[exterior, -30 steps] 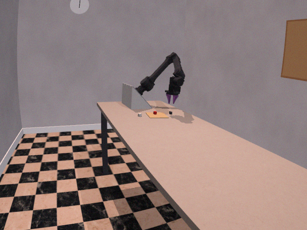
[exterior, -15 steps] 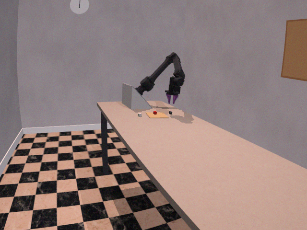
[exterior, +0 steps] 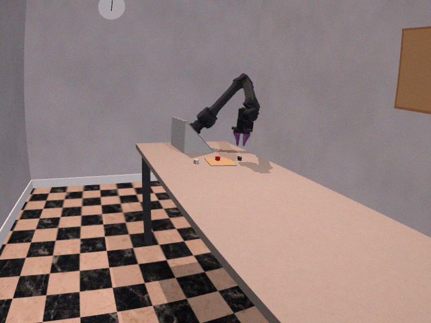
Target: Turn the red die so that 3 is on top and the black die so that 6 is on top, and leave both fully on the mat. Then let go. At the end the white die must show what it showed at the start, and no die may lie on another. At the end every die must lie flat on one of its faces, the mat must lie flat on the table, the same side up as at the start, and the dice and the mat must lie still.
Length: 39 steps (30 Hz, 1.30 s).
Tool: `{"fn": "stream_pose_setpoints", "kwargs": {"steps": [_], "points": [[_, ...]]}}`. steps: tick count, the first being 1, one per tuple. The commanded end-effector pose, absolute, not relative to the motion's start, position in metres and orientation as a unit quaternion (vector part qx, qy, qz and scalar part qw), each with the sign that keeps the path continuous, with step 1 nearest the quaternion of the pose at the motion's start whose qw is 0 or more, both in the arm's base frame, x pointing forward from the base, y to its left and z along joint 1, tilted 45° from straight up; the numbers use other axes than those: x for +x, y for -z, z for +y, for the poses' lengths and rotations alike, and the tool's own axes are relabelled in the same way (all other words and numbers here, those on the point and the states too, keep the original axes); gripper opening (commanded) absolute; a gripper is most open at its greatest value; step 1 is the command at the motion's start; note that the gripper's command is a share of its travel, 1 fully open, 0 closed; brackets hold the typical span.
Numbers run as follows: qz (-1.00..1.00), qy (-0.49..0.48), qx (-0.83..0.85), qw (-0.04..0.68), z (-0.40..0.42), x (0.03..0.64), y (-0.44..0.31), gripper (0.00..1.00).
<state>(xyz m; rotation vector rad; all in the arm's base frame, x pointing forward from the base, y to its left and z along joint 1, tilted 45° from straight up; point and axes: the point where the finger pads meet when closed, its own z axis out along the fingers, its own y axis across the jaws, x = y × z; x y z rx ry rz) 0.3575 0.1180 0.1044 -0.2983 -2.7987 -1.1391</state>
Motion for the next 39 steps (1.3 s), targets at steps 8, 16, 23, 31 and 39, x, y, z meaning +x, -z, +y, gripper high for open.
{"fn": "stream_pose_setpoints", "kwargs": {"steps": [8,16,23,31,39], "points": [[-0.921,0.375,-0.095,0.042,0.123,0.366,-0.106,0.35],[-0.921,0.374,-0.098,0.050,0.126,0.361,-0.098,0.35],[-0.921,0.374,-0.098,0.050,0.132,0.361,-0.091,0.35],[-0.921,0.374,-0.098,0.050,0.139,0.361,-0.085,0.35],[-0.921,0.374,-0.098,0.050,0.147,0.360,-0.075,0.35]]}}
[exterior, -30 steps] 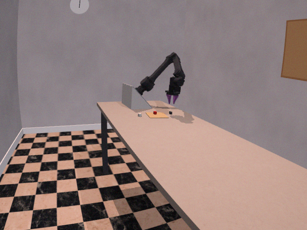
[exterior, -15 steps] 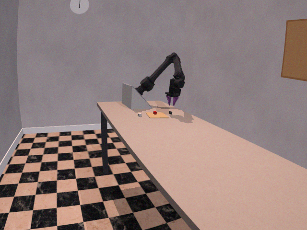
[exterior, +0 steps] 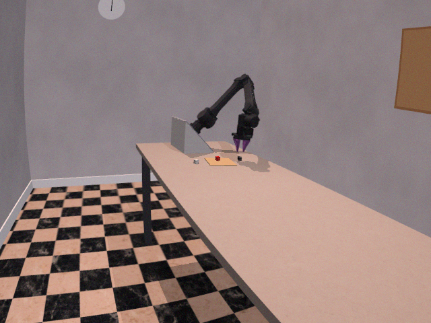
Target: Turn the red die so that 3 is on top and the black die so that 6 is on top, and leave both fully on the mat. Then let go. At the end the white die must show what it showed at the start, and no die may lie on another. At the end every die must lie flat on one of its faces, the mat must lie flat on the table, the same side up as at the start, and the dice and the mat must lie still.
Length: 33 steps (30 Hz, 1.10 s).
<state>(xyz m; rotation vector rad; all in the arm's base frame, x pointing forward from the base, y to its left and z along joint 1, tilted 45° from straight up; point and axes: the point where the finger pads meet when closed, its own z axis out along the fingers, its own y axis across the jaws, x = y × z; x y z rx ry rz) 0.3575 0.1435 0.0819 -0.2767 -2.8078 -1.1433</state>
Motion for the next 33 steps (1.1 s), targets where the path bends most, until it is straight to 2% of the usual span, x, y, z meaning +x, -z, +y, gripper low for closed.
{"fn": "stream_pose_setpoints", "kwargs": {"steps": [1,33], "points": [[-0.921,0.374,-0.098,0.050,0.1484,0.3600,-0.0743,0.35],[-0.921,0.374,-0.101,0.047,0.1554,0.3613,-0.0653,0.35]]}}
